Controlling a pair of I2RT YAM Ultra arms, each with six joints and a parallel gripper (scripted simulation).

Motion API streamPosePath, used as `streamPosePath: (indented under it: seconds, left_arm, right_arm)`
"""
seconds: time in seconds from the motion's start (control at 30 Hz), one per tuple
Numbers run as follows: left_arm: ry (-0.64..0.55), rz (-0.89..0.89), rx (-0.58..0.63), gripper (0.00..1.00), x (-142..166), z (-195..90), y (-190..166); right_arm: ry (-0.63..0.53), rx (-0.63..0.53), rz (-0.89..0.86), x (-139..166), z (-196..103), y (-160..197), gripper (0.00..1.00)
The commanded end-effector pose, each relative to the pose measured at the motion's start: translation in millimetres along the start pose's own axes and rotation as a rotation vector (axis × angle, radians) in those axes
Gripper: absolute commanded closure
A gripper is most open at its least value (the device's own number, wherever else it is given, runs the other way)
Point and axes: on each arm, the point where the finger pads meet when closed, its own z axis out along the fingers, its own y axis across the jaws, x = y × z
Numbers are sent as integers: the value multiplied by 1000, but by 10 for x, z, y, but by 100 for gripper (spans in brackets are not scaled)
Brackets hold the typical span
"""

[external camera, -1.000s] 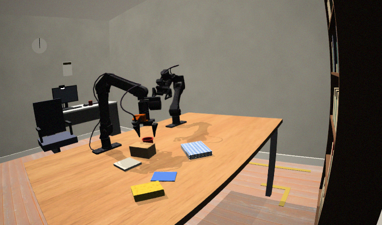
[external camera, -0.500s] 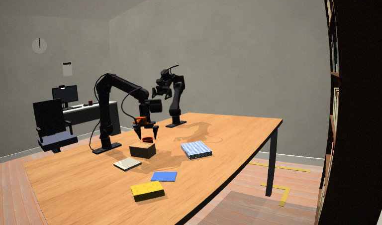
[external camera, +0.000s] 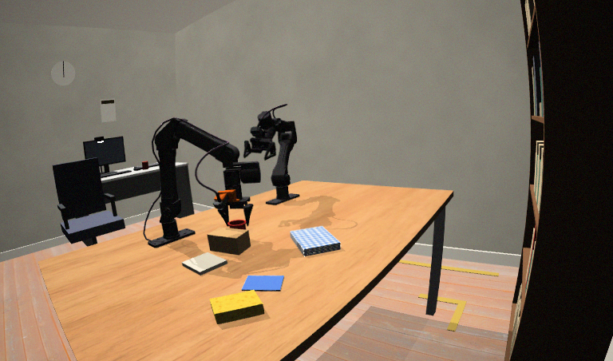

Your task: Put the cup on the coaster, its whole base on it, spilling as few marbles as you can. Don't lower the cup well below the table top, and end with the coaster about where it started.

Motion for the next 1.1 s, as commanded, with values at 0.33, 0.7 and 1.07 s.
streamPosePath:
  seconds: [0.33, 0.7, 1.07]
  left_arm:
    - [-8, -4, 1, 0, 21, -31, -12]
    - [-8, -4, 1, 0, 21, -31, -12]
    - [-8, -4, 1, 0, 21, -31, -12]
  right_arm:
    - [-2, -11, 3, 5, -29, -19, 39]
    - [-1, -20, 3, 8, -575, 8, 100]
    - [-2, -2, 2, 9, -1133, -2, 100]
